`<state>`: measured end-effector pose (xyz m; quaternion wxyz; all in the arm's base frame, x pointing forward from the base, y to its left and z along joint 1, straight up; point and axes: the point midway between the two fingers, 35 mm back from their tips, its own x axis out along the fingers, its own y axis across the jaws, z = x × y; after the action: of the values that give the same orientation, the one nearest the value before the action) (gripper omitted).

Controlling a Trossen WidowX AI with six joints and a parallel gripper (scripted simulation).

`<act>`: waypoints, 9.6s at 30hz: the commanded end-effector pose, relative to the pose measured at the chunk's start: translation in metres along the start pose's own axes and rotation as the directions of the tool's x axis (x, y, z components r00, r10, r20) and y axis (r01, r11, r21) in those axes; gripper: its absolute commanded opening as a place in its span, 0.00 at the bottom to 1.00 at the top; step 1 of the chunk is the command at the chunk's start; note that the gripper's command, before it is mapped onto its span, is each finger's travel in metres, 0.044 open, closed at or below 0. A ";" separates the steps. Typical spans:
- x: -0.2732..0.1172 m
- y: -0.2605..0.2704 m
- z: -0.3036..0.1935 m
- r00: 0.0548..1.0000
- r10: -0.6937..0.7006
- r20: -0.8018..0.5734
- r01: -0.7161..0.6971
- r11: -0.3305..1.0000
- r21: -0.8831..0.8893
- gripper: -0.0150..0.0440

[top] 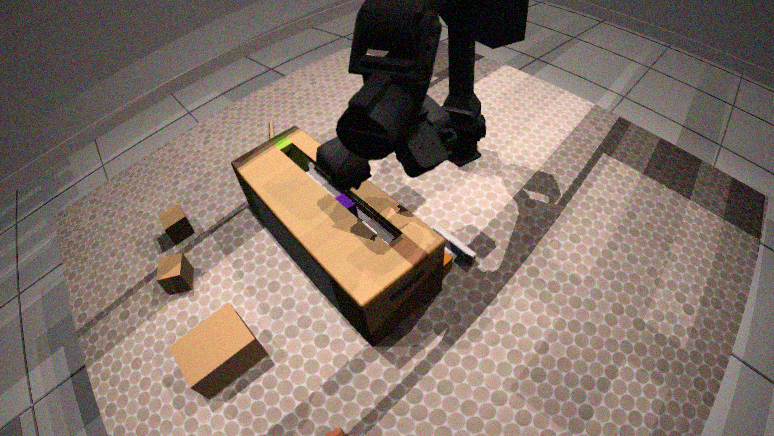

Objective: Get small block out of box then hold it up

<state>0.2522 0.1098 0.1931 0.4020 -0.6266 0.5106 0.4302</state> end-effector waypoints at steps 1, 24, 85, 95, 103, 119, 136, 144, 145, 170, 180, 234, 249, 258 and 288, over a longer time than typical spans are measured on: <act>0.007 0.000 0.002 1.000 0.005 -0.006 -0.005 1.000 0.003 0.93; 0.043 0.000 0.015 1.000 0.023 -0.013 -0.023 1.000 -0.002 0.93; 0.093 0.002 -0.067 0.999 0.031 -0.025 -0.032 0.999 -0.010 0.93; 0.091 0.002 -0.060 0.999 0.031 -0.025 -0.032 0.999 -0.010 0.93; 0.091 0.002 -0.062 0.999 0.031 -0.025 -0.032 0.999 -0.010 0.93; 0.096 0.002 -0.077 0.999 0.031 -0.027 -0.032 0.999 -0.010 0.93; 0.101 0.002 -0.094 0.999 0.031 -0.029 -0.032 0.999 -0.010 0.93; 0.104 0.002 -0.101 0.999 0.031 -0.029 -0.031 0.999 -0.010 0.93; 0.104 0.002 -0.102 0.999 0.031 -0.029 -0.031 0.999 -0.010 0.93; 0.112 0.002 -0.126 0.999 0.031 -0.032 -0.031 0.999 -0.010 0.93; 0.115 0.002 -0.136 0.999 0.031 -0.033 -0.031 0.999 -0.010 0.93; 0.059 0.018 -0.183 0.982 -0.133 0.136 -0.186 -0.527 0.829 0.74; 0.057 0.026 -0.187 0.955 -0.215 0.203 -0.223 -0.975 0.019 0.74; 0.056 0.031 -0.188 0.935 -0.268 0.234 -0.111 -0.844 -0.524 0.74; 0.052 0.038 -0.192 0.890 -0.366 0.271 0.293 0.005 -0.956 0.74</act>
<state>0.2458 -0.0924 0.2009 -0.0869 -0.8360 -0.0813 0.5357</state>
